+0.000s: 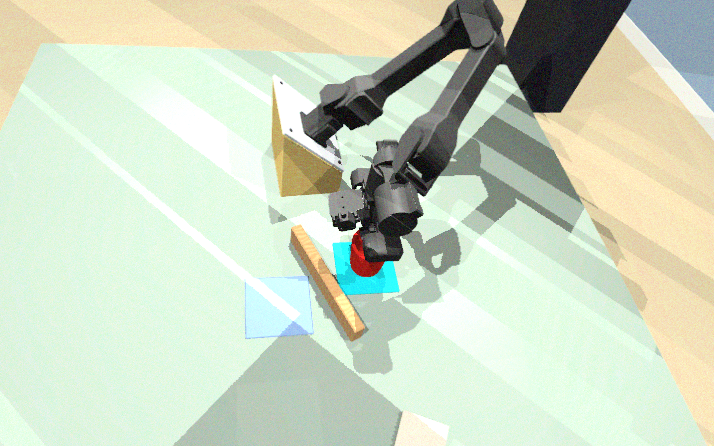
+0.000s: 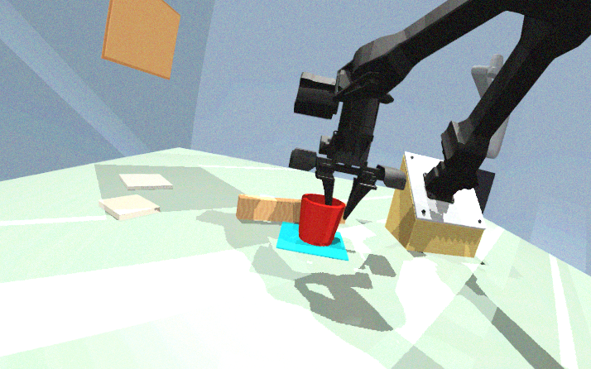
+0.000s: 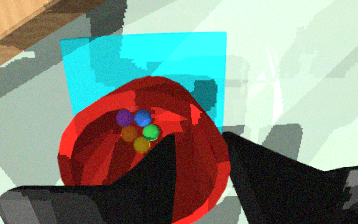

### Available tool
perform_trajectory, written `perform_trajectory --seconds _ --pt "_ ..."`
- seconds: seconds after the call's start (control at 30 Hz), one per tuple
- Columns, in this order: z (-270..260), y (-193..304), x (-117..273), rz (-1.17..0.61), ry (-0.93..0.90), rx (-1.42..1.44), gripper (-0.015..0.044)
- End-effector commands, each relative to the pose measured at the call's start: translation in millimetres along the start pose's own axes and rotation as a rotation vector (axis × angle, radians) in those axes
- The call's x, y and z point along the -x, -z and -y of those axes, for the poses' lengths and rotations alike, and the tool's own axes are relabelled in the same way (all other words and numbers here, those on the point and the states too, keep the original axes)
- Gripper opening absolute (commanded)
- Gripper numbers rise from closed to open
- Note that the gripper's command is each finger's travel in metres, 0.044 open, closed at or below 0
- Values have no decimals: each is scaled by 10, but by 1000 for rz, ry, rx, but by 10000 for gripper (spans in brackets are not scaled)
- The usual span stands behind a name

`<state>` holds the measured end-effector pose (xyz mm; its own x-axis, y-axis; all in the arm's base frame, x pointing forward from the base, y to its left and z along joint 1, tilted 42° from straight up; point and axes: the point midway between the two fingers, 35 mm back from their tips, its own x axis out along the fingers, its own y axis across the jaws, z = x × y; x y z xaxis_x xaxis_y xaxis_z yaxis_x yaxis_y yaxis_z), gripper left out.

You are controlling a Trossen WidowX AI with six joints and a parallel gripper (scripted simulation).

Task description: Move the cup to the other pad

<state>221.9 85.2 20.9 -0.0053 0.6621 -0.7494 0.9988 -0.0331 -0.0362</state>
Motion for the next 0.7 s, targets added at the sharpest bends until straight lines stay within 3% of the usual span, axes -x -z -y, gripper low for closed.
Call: perform_trajectory --seconds 0.0,0.67 --pt "-20 3 49 1 -4 5 128" --pt "-15 -14 299 1 -2 1 128"
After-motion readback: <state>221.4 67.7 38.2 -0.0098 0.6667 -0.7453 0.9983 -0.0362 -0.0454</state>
